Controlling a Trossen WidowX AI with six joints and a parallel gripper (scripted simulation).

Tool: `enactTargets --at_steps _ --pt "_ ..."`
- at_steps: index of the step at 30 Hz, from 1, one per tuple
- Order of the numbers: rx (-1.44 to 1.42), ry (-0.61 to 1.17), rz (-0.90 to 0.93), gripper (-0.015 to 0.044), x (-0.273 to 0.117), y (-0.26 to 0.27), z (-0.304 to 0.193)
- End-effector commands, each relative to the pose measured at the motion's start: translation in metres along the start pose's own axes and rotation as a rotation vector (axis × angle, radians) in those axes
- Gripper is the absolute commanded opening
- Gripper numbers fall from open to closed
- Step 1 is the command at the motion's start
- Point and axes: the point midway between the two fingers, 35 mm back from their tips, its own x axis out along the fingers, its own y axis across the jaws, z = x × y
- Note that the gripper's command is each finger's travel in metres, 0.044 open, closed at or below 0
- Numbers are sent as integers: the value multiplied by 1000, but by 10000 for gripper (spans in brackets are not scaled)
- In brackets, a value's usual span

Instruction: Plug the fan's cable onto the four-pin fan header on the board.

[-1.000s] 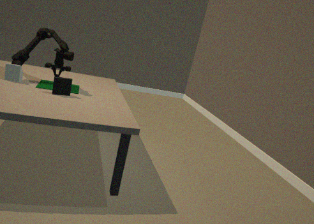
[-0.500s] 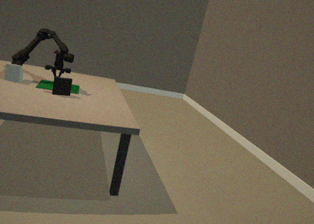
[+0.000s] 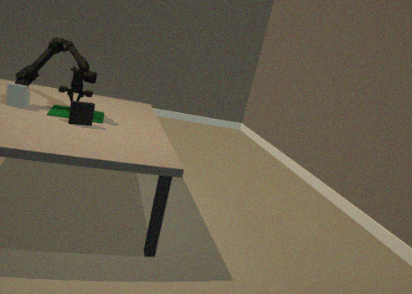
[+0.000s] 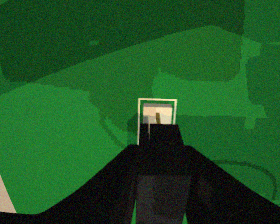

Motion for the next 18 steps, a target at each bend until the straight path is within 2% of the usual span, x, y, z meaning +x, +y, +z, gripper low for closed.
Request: enactTargets --at_steps 1,18 --pt "3 -4 -2 0 0 0 0" --pt "3 -5 -2 0 4 0 0"
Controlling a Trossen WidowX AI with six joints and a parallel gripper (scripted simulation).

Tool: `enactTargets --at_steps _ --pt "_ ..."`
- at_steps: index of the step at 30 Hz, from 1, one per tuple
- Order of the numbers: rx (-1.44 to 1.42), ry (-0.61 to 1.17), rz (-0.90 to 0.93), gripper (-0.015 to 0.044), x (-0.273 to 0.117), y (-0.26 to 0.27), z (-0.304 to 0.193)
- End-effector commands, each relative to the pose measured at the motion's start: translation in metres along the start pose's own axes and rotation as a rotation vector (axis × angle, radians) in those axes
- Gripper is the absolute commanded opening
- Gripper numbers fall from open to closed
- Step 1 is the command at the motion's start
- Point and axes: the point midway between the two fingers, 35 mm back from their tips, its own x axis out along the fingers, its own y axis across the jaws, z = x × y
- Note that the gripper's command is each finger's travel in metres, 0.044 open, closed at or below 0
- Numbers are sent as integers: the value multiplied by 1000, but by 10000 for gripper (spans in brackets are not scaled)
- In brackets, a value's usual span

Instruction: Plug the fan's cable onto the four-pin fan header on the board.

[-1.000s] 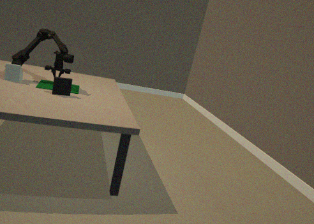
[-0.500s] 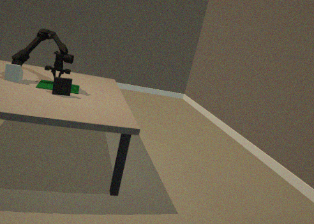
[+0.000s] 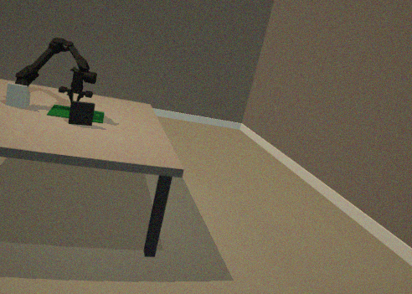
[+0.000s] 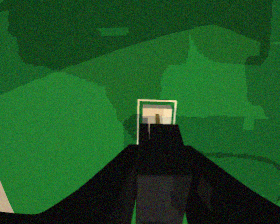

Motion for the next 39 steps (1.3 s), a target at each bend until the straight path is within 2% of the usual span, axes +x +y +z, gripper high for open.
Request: enactTargets --at_steps 1,39 --pt "5 -5 -1 0 1 0 0" --pt "5 -6 -1 0 15 0 1"
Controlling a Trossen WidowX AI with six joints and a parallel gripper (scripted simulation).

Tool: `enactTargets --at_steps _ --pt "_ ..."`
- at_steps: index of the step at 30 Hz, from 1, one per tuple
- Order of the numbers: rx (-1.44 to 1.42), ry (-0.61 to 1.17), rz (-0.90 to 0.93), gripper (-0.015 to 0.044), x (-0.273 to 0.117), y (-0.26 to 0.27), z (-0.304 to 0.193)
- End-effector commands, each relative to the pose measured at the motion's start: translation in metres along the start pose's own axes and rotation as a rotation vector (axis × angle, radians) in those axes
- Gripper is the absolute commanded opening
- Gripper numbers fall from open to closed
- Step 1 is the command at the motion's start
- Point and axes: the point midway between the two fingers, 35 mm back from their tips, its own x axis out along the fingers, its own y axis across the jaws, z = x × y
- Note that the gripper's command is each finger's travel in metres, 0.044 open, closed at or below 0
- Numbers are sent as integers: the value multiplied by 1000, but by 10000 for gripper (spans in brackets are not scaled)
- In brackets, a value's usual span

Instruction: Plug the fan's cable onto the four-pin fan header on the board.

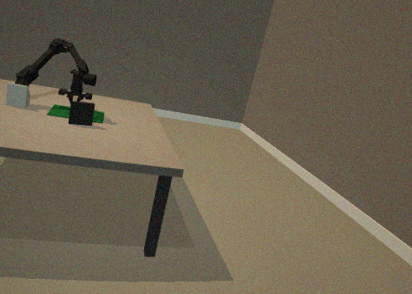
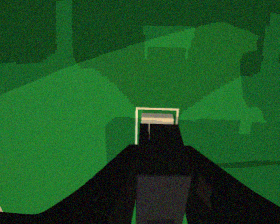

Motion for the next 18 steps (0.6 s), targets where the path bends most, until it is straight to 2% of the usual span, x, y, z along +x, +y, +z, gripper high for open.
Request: enactTargets --at_steps 1,14,18 --pt "5 -5 1 0 3 0 1" --pt "5 -6 0 0 10 0 1" --pt "3 -2 -3 105 6 0 0"
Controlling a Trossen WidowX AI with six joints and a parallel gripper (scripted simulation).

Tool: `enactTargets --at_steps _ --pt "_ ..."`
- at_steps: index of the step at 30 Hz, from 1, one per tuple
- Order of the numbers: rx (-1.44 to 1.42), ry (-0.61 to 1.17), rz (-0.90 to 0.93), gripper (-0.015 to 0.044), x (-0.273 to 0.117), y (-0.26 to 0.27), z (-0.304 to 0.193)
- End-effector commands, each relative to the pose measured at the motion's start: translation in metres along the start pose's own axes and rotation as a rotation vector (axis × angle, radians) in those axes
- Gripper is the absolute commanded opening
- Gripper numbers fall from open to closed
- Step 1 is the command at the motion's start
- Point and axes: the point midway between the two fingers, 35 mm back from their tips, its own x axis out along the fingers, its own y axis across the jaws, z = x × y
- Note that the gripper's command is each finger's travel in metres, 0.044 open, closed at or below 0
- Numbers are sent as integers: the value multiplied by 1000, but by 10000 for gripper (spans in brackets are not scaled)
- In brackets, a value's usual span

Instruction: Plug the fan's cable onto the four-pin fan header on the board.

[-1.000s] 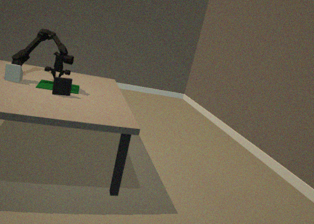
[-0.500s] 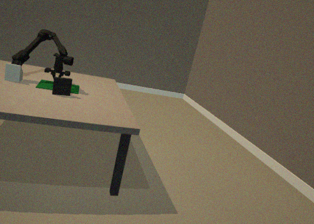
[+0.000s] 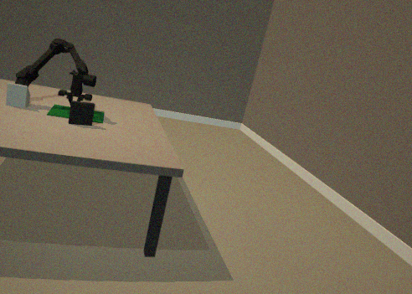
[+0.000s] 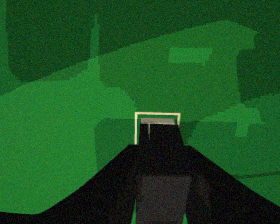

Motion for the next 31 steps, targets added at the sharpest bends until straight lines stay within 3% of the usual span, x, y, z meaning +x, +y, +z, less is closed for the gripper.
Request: enactTargets --at_steps 1,6,9,13,18,25,31 --pt "-1 0 -1 131 0 0 0" --pt "-1 0 -1 260 0 0 0" --pt "-1 0 0 260 -3 0 0" --pt "1 -1 3 260 -52 -1 -1" --pt "1 0 4 260 -55 -1 2" --pt "2 -4 3 260 -56 1 109" --pt "1 -8 4 260 -56 3 120"
